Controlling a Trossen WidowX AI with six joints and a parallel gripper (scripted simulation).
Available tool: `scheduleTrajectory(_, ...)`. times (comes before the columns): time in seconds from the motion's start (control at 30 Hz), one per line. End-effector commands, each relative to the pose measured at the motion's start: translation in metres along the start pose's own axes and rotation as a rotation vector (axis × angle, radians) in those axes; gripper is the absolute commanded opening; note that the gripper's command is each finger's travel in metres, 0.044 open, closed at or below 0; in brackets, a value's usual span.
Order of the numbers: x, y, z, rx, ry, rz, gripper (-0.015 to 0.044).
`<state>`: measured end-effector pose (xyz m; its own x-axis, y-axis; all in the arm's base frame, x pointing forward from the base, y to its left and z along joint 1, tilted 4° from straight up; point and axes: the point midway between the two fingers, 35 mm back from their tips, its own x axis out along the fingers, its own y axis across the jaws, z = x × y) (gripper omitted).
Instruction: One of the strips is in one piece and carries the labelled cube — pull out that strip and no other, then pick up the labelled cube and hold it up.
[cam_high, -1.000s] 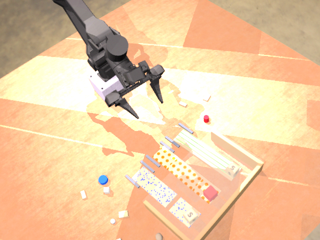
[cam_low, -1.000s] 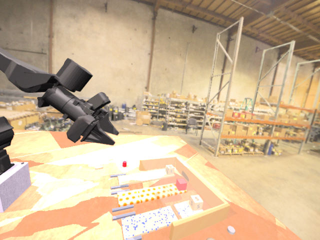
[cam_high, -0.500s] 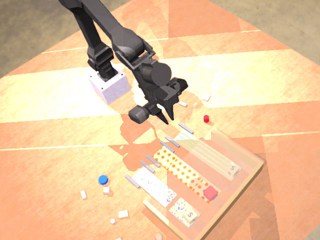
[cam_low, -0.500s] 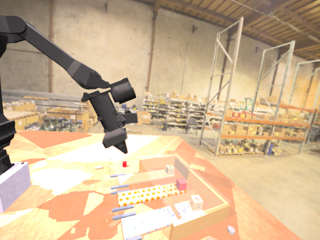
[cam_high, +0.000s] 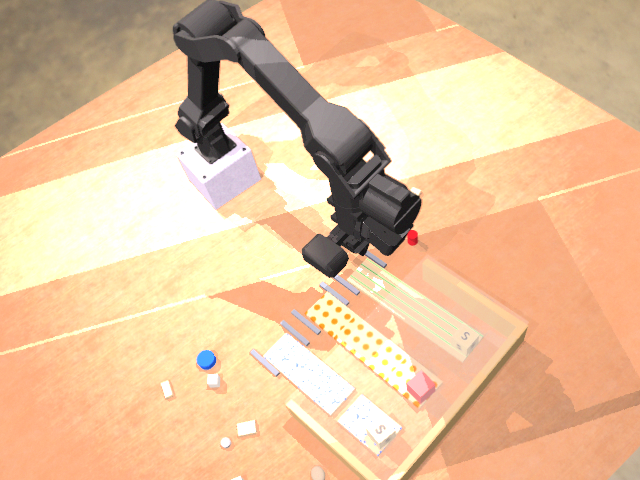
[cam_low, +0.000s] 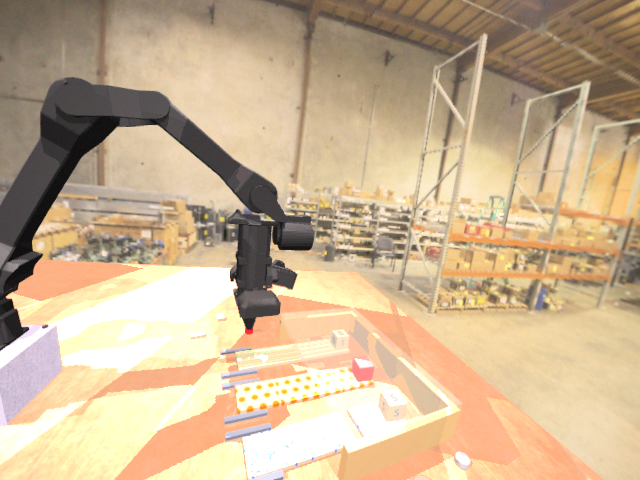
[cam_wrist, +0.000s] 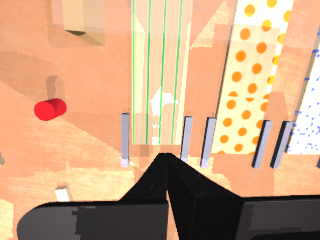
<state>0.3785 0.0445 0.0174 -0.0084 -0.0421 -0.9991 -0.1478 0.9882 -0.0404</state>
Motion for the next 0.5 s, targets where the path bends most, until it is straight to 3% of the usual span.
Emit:
scheduleTrajectory(0.0, 0.001, 0.001, 0.003, 0.005, 0.001, 0.005, 0.0)
scheduleTrajectory(0.47, 0.024, 0.001, 0.005, 0.006, 0.001, 0.005, 0.0)
